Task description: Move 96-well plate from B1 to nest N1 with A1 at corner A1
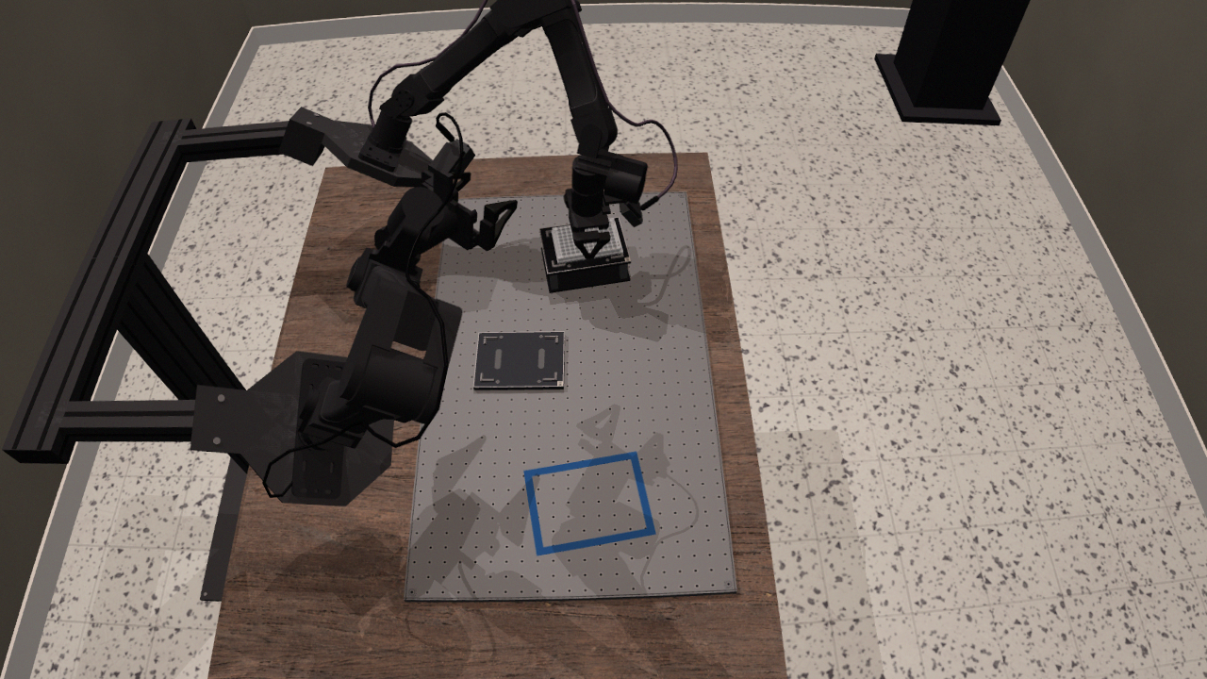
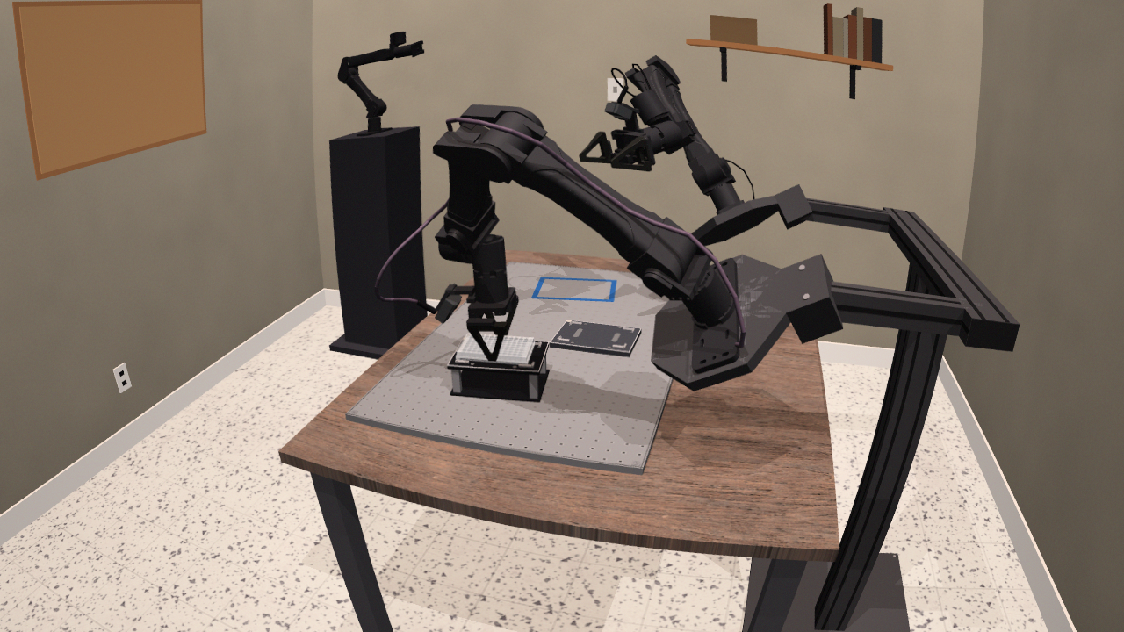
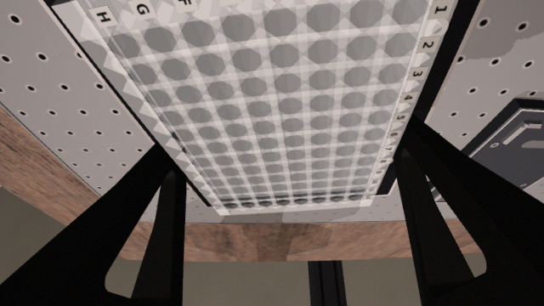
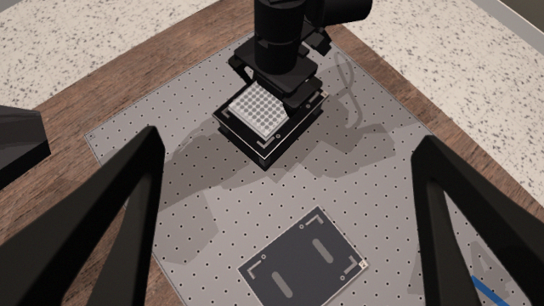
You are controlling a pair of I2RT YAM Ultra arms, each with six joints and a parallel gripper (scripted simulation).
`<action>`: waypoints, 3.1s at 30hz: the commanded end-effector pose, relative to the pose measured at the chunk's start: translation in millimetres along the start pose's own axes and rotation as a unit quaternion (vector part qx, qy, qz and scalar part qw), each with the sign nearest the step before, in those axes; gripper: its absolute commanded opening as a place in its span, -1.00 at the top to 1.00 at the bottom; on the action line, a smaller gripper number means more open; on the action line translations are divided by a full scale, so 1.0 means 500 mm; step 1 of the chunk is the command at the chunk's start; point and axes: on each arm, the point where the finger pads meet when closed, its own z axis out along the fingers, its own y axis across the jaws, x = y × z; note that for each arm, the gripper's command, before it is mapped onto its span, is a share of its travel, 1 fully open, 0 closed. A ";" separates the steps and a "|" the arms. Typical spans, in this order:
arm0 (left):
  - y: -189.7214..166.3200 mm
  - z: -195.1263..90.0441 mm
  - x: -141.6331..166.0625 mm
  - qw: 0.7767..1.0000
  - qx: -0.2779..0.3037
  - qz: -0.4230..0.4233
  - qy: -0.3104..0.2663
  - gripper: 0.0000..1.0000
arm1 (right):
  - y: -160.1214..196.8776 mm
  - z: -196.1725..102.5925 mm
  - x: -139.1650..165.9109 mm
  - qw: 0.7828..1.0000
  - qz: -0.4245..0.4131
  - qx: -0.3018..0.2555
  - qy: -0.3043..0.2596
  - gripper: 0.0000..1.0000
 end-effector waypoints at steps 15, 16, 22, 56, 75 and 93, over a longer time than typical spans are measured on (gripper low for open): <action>-0.008 -0.040 -0.009 1.000 0.007 -0.003 -0.003 -0.62 | 0.003 -0.002 -0.015 1.000 0.005 -0.001 -0.012 -1.00; -0.008 -0.040 -0.009 1.000 0.007 -0.003 -0.003 -0.62 | 0.003 -0.002 -0.015 1.000 0.005 -0.001 -0.012 -1.00; -0.008 -0.040 -0.009 1.000 0.007 -0.001 -0.003 -0.62 | 0.003 -0.002 -0.015 1.000 0.005 -0.001 -0.012 -1.00; -0.015 -0.039 -0.006 1.000 0.009 0.000 -0.020 -0.62 | 0.003 -0.002 -0.015 1.000 0.005 -0.001 -0.012 -1.00; -0.017 -0.005 -0.009 1.000 0.003 -0.004 -0.018 -0.62 | 0.003 -0.002 -0.015 1.000 0.005 -0.001 -0.012 -1.00; -0.005 -0.049 0.007 1.000 -0.007 0.000 -0.014 -0.62 | 0.003 -0.002 -0.015 1.000 0.005 -0.001 -0.012 -1.00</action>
